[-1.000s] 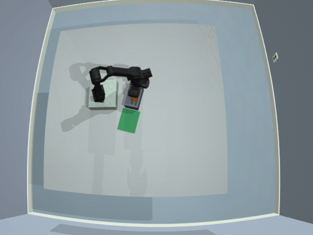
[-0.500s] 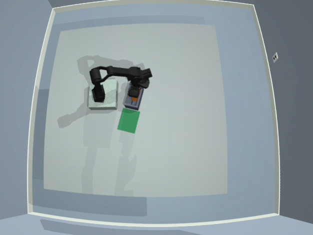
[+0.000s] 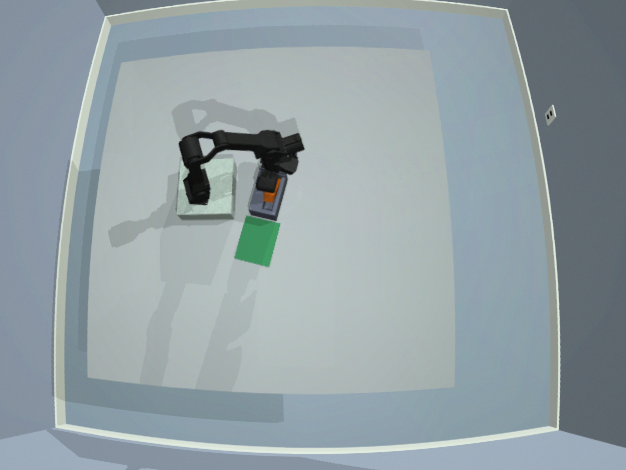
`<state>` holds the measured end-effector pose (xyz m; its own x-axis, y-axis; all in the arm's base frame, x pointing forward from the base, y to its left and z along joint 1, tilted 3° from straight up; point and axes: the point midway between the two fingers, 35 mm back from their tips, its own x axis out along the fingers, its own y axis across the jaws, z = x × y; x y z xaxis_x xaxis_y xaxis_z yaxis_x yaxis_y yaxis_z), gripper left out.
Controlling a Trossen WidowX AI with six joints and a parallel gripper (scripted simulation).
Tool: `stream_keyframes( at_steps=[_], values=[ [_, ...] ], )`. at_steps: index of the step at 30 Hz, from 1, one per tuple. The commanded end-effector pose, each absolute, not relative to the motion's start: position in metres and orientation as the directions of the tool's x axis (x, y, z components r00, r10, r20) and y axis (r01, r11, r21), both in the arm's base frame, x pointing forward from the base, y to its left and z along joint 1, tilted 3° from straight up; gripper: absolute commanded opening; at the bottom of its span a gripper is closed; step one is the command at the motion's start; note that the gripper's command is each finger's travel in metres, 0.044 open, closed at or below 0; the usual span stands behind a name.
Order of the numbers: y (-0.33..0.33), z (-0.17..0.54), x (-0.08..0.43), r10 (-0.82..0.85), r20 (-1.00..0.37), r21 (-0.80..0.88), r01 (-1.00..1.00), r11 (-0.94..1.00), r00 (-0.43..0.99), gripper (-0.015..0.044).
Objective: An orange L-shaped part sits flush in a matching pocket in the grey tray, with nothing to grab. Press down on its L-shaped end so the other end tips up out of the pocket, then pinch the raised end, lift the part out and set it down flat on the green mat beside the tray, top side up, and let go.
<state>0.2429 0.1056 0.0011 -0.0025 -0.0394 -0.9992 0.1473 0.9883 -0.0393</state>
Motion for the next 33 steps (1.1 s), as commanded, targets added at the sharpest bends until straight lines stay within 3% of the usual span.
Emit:
stream_keyframes(
  at_steps=[1,6,13,33],
  values=[
    [0.11,0.007,0.246,-0.038,-0.999,-0.037,0.152,0.988,0.007,0.018],
    [0.109,0.023,0.248,-0.038,-0.999,-0.037,0.152,0.988,0.008,0.018],
    [0.102,0.103,0.244,-0.039,-0.999,-0.037,0.152,0.988,0.007,0.018],
    [0.104,0.099,0.247,-0.03,-0.999,-0.027,0.159,0.987,0.019,0.018]
  ],
)
